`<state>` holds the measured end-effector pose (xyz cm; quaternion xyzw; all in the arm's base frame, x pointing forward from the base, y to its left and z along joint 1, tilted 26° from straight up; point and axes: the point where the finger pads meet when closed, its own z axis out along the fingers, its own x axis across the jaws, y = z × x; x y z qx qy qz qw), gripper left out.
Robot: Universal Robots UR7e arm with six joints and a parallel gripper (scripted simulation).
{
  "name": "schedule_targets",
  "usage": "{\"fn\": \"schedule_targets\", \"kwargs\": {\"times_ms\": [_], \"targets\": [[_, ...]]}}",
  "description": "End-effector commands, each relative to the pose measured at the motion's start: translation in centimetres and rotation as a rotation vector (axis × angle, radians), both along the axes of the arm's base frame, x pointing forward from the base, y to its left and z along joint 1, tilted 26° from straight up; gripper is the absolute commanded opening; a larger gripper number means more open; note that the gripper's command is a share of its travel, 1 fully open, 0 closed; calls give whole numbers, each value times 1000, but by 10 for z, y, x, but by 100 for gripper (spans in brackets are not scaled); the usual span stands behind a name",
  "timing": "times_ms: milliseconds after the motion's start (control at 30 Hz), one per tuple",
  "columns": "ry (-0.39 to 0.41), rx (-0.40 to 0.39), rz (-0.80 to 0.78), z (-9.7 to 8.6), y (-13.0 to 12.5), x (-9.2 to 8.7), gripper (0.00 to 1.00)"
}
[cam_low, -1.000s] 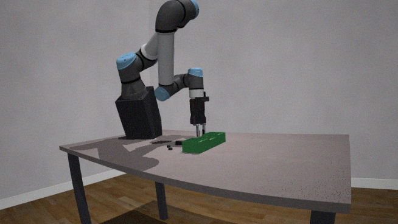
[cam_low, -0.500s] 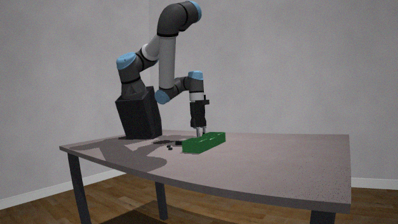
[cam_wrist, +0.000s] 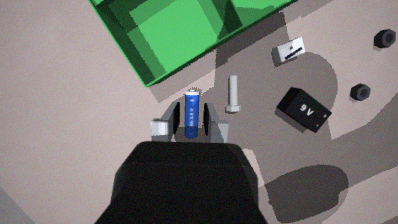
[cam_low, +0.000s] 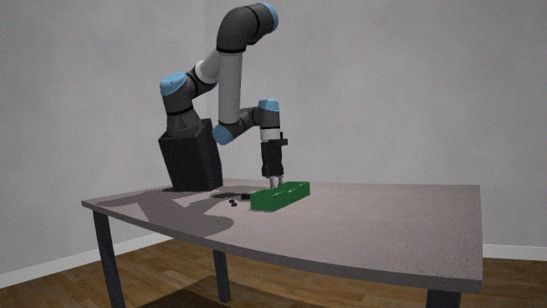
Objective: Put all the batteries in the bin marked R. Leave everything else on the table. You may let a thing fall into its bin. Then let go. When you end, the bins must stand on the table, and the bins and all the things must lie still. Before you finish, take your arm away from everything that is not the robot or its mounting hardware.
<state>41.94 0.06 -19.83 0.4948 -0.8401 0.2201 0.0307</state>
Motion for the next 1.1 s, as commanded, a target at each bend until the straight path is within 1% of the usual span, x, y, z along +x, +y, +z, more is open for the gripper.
{"fn": "schedule_targets", "kwargs": {"times_ms": [0,1033,1067], "targets": [[-1,0,0,0,0,0,31],[-1,0,0,0,0,0,31],[-1,0,0,3,1,0,31]]}}
